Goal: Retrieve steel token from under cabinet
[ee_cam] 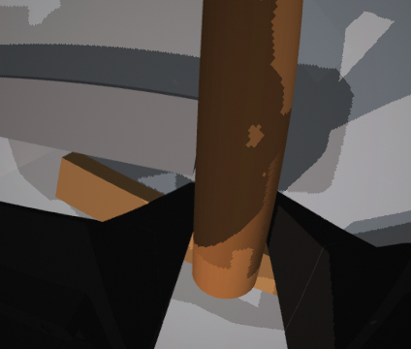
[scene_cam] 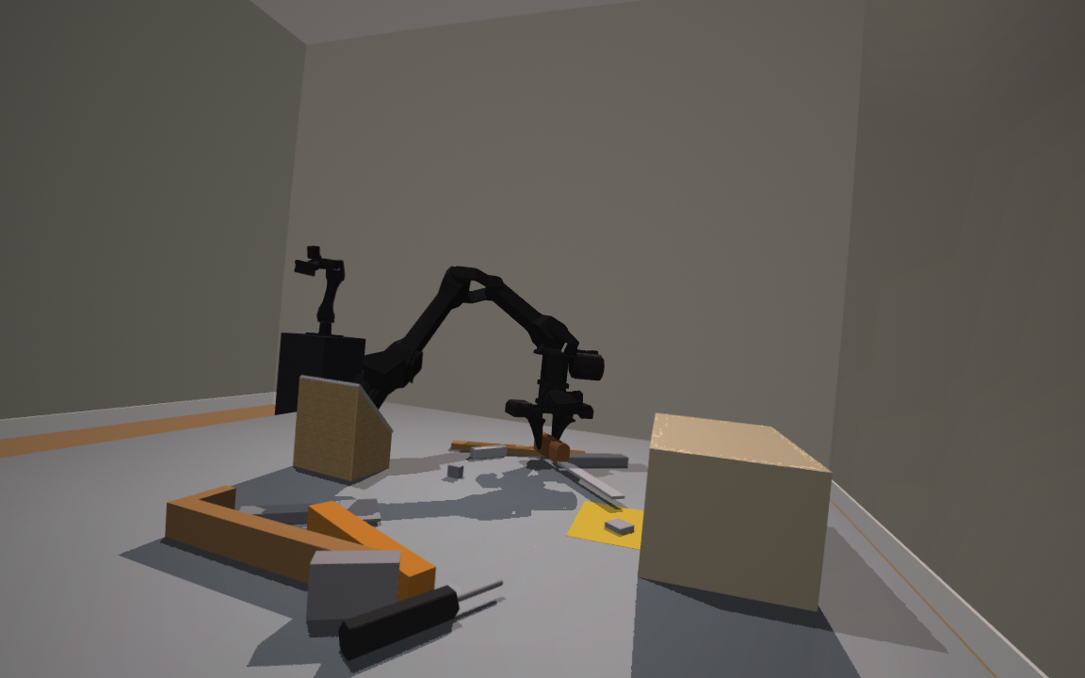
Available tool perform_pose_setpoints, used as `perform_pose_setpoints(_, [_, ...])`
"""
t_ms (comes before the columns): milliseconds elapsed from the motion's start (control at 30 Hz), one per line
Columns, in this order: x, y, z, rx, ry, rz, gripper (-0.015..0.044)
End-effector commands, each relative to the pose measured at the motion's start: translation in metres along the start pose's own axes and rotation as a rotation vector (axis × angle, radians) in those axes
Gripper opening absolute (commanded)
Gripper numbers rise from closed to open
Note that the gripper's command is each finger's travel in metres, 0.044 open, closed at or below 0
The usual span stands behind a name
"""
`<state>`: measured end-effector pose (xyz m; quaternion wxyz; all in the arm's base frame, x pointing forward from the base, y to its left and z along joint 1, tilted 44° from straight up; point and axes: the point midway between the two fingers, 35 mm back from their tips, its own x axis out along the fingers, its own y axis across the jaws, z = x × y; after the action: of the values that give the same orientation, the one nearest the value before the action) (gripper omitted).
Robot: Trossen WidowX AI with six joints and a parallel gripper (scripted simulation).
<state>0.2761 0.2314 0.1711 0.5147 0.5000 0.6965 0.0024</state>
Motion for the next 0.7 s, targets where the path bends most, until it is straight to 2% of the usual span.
perform_pose_setpoints(0, [-0.004,0.003,0.008,-0.005,-0.012,0.010,0.0000])
perform_pose_setpoints(667, [0.000,0.004,0.030,-0.005,-0.013,0.010,0.0000])
